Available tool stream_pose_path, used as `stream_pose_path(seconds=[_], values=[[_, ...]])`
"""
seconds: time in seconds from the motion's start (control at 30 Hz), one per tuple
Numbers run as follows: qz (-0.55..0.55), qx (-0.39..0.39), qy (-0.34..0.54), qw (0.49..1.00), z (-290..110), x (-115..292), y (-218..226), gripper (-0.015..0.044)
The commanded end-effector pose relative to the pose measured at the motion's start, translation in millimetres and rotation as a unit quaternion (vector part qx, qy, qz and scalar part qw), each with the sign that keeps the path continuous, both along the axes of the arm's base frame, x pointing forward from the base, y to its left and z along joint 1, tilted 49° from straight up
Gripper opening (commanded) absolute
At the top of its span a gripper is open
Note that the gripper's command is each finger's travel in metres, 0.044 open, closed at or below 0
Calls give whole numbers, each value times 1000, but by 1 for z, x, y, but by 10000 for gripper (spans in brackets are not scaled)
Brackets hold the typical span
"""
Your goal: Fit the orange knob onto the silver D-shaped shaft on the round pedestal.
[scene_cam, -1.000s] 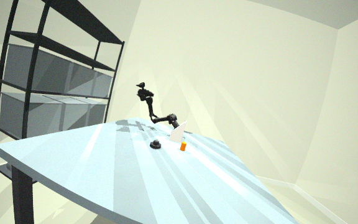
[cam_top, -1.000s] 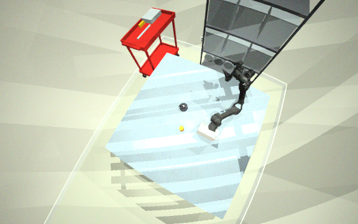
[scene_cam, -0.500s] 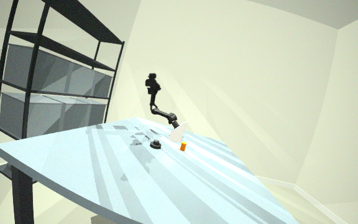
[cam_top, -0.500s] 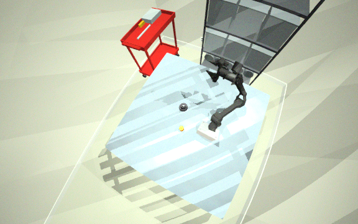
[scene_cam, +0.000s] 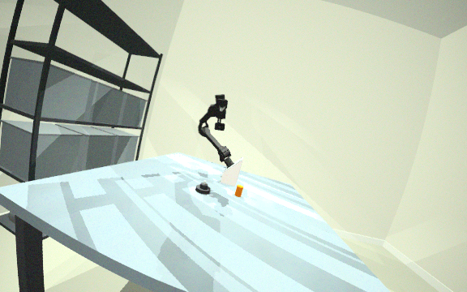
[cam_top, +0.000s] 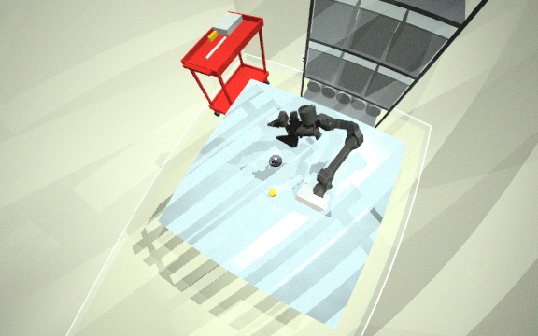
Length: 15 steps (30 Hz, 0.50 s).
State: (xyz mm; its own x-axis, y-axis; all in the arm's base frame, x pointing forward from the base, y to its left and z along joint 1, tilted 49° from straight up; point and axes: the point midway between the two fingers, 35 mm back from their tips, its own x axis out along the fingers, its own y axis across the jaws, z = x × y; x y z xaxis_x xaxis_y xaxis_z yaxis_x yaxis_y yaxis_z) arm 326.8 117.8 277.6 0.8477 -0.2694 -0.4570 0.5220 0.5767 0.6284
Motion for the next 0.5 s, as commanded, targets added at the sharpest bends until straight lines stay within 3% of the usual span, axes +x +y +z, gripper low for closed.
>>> stream_pose_path(seconds=[0.0, 0.23, 0.47], values=[[-39, 11, 71, 997, -57, 15, 9, 440], [-157, 9, 207, 966, -179, 14, 6, 440], [-309, -29, 307, 900, -283, -22, -21, 440]])
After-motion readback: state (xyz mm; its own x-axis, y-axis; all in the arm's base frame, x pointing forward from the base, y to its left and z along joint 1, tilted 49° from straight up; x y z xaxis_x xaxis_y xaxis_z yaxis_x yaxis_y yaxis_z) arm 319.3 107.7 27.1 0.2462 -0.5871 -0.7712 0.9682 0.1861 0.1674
